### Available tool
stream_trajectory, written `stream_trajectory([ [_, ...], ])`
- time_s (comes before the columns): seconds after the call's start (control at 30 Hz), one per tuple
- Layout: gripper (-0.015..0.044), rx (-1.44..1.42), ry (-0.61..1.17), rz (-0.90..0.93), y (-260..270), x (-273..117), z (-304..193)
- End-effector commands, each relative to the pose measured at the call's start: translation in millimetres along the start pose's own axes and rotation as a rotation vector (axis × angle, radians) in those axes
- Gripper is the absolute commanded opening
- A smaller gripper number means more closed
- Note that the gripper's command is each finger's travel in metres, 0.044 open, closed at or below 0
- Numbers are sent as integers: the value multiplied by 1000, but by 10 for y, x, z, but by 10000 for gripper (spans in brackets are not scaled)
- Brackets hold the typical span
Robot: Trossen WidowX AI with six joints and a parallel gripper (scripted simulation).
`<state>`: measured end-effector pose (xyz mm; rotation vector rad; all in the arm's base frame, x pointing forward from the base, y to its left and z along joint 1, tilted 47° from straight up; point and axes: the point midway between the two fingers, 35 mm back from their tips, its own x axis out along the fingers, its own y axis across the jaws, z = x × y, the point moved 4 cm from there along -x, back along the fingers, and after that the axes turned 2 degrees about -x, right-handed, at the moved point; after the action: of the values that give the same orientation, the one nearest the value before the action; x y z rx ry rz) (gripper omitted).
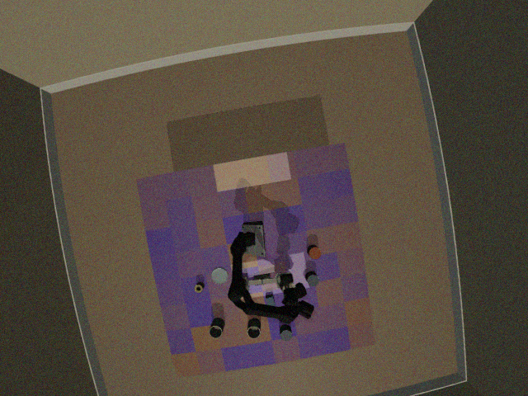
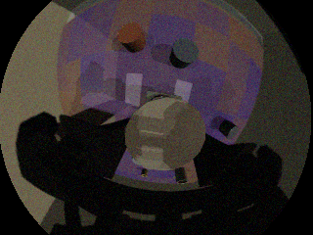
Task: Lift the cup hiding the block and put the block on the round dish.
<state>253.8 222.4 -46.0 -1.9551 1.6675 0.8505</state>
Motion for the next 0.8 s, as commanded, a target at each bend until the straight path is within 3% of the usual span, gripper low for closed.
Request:
stream_trajectory([
  [0.0, 0, -1, -1, -1, 2, 7, 10],
  [0.77, 0, 5, -13, -7, 575, 842, 921],
])
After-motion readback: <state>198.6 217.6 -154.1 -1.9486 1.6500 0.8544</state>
